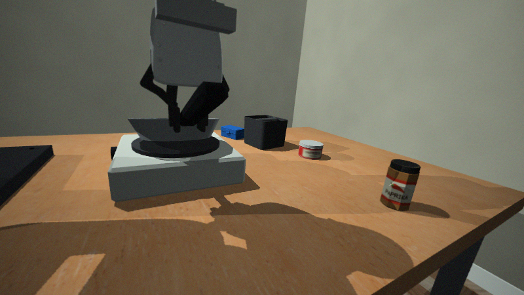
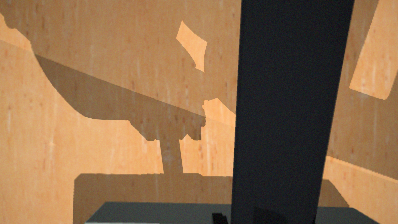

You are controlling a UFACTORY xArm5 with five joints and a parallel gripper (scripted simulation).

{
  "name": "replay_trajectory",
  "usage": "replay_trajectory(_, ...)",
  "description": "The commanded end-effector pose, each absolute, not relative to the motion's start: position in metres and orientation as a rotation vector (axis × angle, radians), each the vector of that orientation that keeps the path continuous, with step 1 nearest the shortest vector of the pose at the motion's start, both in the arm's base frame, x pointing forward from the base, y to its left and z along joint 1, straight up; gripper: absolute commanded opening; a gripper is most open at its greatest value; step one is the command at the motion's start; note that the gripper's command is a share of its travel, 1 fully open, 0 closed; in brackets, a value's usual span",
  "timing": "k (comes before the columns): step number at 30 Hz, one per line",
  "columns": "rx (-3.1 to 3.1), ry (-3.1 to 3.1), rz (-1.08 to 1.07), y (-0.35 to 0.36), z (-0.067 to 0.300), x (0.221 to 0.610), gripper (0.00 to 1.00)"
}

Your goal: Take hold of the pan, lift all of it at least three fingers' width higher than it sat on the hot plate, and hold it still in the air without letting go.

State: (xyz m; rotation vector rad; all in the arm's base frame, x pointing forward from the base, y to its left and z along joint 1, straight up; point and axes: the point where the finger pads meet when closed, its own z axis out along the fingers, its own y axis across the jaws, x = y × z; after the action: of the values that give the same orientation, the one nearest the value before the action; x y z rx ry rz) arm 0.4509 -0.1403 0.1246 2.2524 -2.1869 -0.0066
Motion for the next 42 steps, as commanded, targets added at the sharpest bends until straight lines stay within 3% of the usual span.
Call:
replay_trajectory(1,2.254,-2.189,0.001,-0.141,0.132,0.452,0.00)
replay_trajectory(42,2.254,-2.188,0.001,-0.141,0.193,0.454,0.00)
